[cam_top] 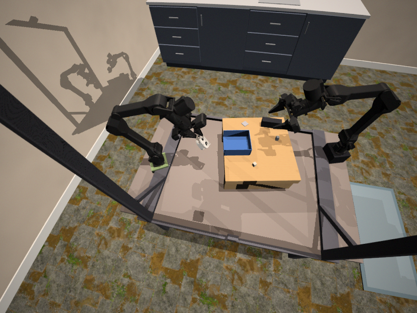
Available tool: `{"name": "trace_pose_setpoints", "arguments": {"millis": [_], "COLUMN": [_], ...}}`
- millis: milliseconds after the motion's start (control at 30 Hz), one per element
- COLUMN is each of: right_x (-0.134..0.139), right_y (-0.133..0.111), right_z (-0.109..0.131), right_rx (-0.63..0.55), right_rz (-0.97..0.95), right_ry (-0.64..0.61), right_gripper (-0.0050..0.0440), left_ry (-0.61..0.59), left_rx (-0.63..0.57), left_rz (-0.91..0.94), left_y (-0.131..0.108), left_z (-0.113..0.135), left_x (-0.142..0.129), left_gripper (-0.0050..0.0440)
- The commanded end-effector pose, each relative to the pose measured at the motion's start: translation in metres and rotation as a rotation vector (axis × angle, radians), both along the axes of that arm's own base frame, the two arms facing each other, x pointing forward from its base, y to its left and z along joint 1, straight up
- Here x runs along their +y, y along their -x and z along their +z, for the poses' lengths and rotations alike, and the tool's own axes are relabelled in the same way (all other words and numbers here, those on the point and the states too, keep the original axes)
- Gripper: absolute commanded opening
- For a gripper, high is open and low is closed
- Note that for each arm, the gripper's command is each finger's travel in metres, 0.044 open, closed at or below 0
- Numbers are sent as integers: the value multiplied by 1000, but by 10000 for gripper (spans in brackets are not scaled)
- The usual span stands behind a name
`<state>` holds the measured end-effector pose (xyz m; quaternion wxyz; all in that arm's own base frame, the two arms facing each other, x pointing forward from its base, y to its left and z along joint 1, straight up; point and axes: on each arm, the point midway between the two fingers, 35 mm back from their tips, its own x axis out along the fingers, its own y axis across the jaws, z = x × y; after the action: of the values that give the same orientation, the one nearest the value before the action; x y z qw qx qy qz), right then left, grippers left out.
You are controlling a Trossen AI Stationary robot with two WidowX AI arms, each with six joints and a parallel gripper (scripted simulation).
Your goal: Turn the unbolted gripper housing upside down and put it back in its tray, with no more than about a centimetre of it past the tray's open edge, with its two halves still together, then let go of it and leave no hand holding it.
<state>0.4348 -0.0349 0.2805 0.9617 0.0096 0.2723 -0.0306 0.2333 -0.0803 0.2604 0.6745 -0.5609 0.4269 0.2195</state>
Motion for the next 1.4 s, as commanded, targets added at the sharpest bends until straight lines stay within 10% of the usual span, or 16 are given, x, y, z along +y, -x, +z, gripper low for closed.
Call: {"name": "trace_pose_setpoints", "arguments": {"millis": [0, 1367], "right_x": [1, 1], "right_y": [2, 2], "right_z": [12, 12], "right_rx": [-30, -30], "right_rz": [6, 6], "right_ry": [4, 4], "right_gripper": [440, 440], "left_ry": [12, 13], "left_rx": [-17, -18], "left_rz": [-2, -2], "left_y": [0, -17], "left_z": [12, 25], "left_x": [-1, -5], "left_gripper": [111, 111]}}
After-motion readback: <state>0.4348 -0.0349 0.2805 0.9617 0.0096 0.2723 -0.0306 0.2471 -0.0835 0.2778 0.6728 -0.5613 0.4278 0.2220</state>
